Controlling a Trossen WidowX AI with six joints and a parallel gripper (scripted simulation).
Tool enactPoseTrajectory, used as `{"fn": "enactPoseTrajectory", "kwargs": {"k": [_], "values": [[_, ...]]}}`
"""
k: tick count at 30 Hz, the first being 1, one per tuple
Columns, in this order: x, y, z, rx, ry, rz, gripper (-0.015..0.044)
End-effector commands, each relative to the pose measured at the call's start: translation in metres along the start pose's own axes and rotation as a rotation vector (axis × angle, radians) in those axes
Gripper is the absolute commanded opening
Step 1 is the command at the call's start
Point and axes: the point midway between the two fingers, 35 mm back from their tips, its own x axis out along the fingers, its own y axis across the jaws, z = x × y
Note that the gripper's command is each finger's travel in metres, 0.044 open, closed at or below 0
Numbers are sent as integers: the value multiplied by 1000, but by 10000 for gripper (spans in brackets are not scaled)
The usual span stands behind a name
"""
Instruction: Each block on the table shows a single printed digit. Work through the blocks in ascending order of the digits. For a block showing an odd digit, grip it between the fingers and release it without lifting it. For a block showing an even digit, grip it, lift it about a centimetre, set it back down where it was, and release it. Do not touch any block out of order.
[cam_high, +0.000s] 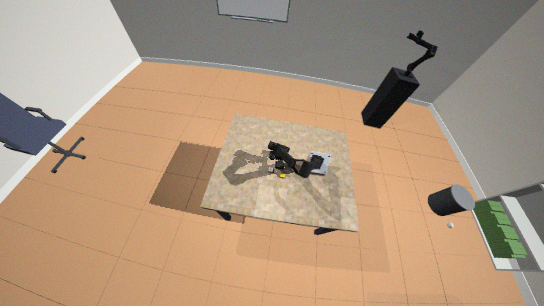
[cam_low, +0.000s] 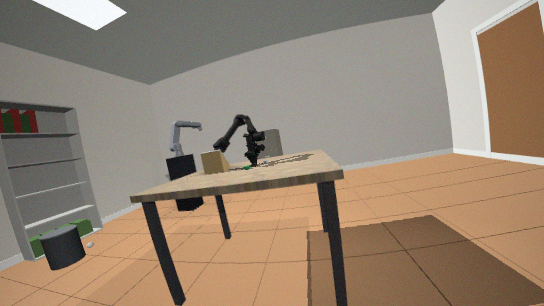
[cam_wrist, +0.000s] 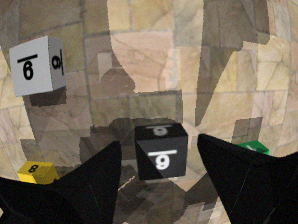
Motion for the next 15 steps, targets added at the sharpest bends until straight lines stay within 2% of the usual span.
{"fn": "enactPoseTrajectory", "kwargs": {"k": [1, 3, 6, 10, 13, 15], "values": [[0, 0, 0, 6, -1, 3, 356], [0, 0, 0, 6, -1, 3, 400], [-2, 0, 0, 6, -1, 3, 400], [-34, 0, 0, 6, -1, 1, 400], [-36, 0, 0, 6, -1, 2, 400], [-46, -1, 2, 7, -2, -1, 348]]}}
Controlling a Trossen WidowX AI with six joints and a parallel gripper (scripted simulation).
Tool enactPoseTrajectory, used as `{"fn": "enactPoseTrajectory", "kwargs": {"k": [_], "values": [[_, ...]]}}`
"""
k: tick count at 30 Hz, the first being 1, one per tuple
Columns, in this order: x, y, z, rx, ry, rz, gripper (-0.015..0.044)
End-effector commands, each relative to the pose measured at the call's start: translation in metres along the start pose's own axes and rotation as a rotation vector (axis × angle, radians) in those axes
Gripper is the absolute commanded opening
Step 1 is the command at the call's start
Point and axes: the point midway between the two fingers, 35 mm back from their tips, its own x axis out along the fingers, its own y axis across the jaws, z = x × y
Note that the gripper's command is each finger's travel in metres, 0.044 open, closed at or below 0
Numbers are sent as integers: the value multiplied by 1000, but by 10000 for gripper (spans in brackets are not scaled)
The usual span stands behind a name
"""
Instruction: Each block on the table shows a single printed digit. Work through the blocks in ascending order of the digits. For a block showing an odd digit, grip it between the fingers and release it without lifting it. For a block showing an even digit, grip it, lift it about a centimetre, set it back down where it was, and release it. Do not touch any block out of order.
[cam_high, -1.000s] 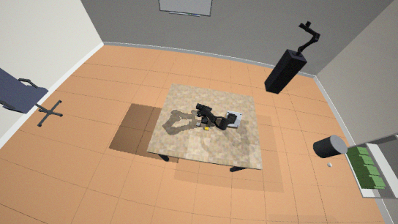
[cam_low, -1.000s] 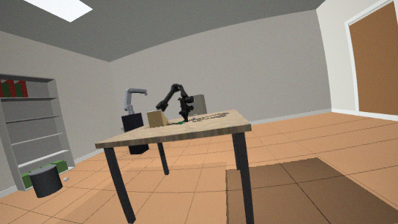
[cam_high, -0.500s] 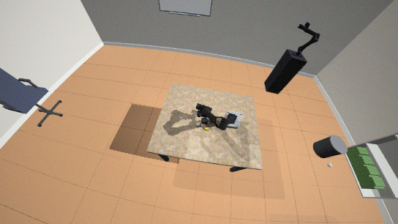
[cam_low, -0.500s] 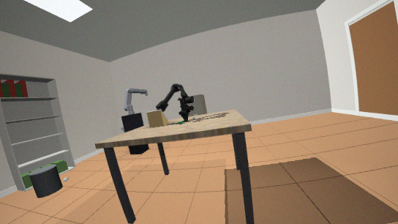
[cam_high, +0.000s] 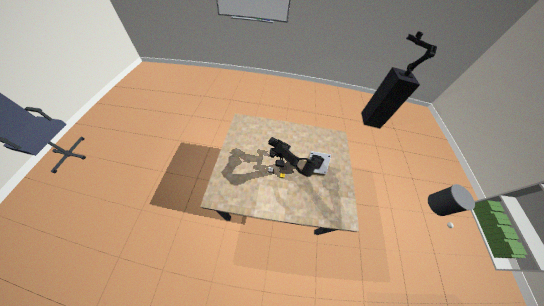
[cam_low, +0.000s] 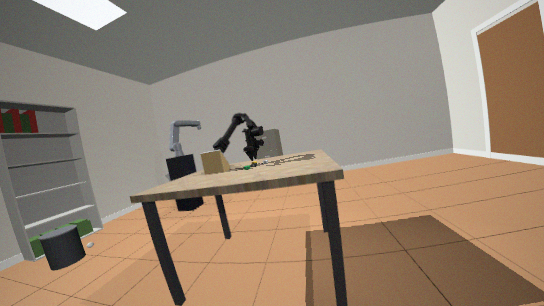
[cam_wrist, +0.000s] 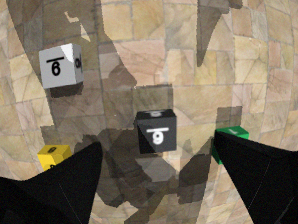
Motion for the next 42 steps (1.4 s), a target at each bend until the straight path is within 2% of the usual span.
{"fn": "enactPoseTrajectory", "kwargs": {"k": [1, 5, 9, 17, 26, 31, 33, 38, 42], "values": [[-24, -2, 3, -5, -1, -8, 321], [-80, -1, 1, -5, 1, -7, 216], [-83, -1, 0, -6, 1, -7, 120], [-83, 2, 0, -5, 1, -7, 120], [-83, 105, -36, -3, 2, -4, 120], [-82, 112, -41, -3, 3, -2, 120], [-73, 111, -40, -3, 3, -5, 172], [-10, 112, -40, -4, 1, -2, 304], [-2, 113, -41, -4, 2, 2, 400]]}}
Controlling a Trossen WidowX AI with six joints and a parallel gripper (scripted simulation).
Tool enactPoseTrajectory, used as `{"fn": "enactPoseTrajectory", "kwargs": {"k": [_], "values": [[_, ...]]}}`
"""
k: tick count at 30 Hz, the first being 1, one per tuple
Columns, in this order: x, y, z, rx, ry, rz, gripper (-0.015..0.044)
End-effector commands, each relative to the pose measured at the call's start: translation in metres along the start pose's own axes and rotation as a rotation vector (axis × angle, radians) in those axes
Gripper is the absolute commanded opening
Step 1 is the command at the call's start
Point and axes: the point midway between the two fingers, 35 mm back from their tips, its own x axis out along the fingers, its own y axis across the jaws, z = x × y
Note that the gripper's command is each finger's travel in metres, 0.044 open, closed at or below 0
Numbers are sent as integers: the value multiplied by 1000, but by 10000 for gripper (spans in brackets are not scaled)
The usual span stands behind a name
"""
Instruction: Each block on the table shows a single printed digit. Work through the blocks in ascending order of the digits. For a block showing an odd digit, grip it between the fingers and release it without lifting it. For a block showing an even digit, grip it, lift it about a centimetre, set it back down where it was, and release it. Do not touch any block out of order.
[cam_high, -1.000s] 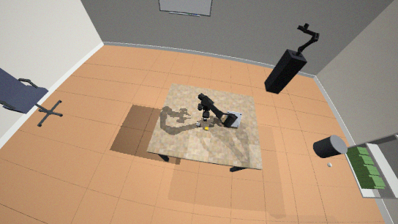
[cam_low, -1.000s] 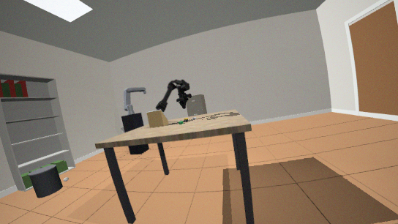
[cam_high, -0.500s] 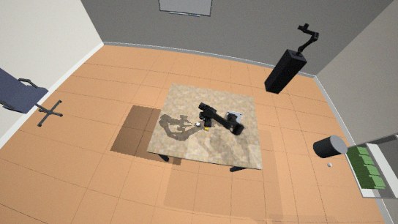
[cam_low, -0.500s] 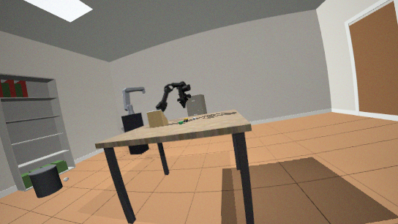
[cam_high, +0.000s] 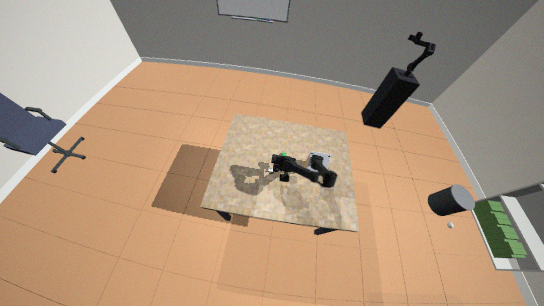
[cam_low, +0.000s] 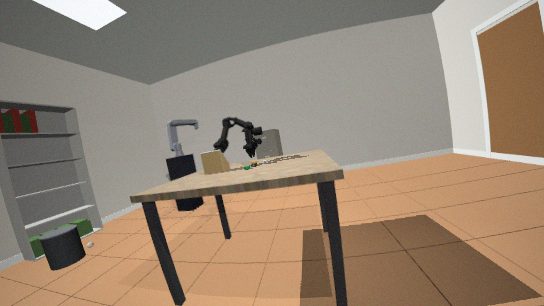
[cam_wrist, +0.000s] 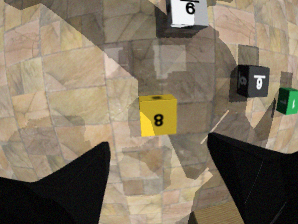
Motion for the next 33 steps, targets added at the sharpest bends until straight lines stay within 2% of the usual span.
{"fn": "enactPoseTrajectory", "kwargs": {"k": [1, 27, 33], "values": [[10, 1, -1, 7, -8, 9, 400], [46, 2, -1, 7, -8, 11, 400], [46, 2, -1, 7, -8, 11, 242]]}}
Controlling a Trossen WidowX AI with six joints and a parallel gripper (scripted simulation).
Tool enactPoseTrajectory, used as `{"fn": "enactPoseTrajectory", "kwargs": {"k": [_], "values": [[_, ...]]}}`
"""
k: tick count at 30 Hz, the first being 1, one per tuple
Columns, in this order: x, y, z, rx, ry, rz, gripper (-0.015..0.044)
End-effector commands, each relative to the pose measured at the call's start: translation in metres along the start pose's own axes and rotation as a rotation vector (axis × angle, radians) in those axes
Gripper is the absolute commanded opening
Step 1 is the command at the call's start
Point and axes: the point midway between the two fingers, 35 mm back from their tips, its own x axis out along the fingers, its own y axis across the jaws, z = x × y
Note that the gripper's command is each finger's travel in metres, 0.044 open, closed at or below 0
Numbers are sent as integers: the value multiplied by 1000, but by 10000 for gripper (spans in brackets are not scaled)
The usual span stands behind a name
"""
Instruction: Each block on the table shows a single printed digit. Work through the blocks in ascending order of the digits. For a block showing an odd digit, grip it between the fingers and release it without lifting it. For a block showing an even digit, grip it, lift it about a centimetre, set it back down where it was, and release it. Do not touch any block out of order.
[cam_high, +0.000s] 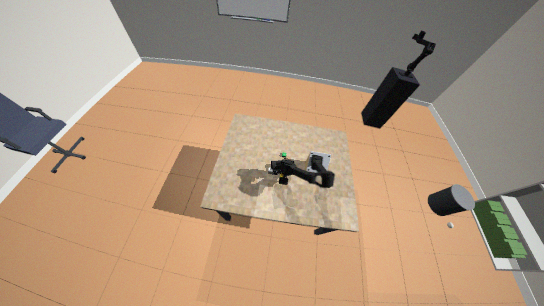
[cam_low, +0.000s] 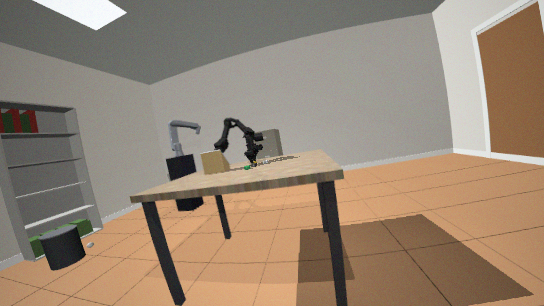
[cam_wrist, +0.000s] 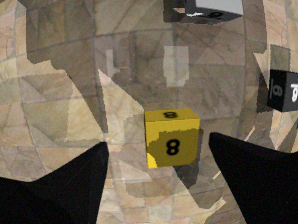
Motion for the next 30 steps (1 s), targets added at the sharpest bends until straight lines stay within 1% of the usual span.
{"fn": "enactPoseTrajectory", "kwargs": {"k": [1, 4, 5, 22, 30], "values": [[1, -1, 0, 7, -1, -4, 216], [1, -1, 0, 7, -1, -4, 138], [1, -1, 0, 7, -1, -4, 120], [0, -1, 0, 7, -1, -4, 120], [-7, -1, 0, 6, -1, -4, 120]]}}
